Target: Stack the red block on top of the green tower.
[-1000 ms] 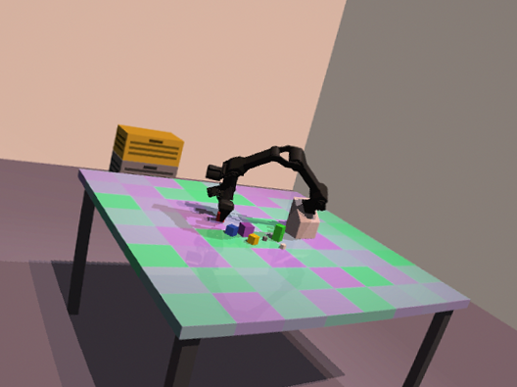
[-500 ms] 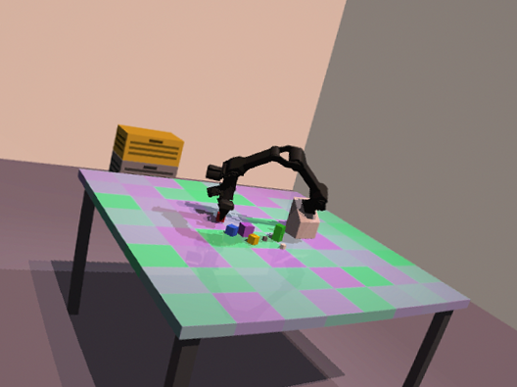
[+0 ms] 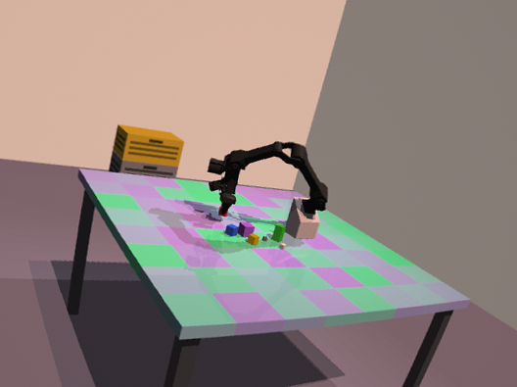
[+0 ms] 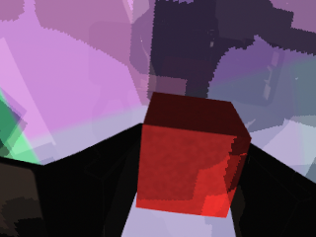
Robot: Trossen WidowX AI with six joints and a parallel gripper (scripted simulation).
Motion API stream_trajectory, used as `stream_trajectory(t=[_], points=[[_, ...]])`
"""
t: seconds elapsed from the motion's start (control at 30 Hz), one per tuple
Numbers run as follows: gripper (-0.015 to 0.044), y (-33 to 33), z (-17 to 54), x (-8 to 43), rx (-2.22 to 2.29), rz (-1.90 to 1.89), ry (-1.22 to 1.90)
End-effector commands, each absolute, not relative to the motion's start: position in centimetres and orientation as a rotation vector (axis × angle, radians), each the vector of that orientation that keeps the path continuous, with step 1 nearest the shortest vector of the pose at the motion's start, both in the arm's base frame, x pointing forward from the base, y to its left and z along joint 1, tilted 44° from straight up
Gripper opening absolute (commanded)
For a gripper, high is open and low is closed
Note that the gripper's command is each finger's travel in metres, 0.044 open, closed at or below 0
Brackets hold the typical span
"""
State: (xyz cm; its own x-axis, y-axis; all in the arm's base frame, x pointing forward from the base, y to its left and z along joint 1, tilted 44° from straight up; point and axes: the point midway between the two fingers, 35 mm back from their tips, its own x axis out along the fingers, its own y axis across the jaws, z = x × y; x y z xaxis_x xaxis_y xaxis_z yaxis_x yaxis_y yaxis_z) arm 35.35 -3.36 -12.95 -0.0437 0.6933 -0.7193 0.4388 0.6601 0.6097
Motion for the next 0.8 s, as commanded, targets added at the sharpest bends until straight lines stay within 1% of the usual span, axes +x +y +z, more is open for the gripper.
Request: stream_trajectory(t=[0.0,0.43,0.77], points=[[0.0,-4.8,-11.4,35.8,0.92,0.266,1.663],[0.0,-9.4,-6.6,36.0,0.919,0.264,1.663],[0.0,-9.4,-5.9,35.8,0.919,0.263,1.664]])
